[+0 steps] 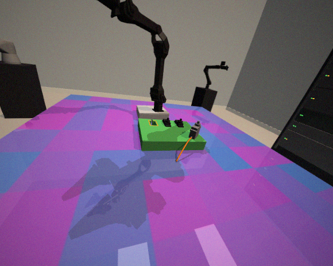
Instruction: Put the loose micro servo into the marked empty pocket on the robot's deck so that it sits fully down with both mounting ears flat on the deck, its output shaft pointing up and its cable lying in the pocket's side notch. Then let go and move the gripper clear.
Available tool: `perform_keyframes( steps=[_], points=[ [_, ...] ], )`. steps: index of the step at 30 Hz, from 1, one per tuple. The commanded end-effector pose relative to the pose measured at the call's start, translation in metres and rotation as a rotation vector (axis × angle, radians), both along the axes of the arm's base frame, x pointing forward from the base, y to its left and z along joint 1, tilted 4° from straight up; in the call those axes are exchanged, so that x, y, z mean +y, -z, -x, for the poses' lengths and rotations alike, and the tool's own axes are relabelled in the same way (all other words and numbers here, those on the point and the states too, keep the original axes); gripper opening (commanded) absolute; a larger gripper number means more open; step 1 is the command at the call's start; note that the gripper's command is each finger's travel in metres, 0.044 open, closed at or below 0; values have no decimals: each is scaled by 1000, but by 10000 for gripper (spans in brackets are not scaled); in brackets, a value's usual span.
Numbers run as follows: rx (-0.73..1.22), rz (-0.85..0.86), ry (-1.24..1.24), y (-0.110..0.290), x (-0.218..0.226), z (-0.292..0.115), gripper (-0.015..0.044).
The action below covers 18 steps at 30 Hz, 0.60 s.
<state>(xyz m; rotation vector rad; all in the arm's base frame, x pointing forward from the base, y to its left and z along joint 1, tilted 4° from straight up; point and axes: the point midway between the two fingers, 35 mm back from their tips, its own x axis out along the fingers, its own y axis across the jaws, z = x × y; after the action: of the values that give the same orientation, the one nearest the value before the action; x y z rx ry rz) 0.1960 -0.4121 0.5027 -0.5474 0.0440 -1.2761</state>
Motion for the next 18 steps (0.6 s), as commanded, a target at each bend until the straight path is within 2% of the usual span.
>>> perform_keyframes(
  steps=[1,7,18],
  points=[
    [47,-27,-21,13,0,-14,440],
    [113,-64,-62,29,3,-34,440],
    [342,-151,-192,79,24,-97,440]
  ],
)
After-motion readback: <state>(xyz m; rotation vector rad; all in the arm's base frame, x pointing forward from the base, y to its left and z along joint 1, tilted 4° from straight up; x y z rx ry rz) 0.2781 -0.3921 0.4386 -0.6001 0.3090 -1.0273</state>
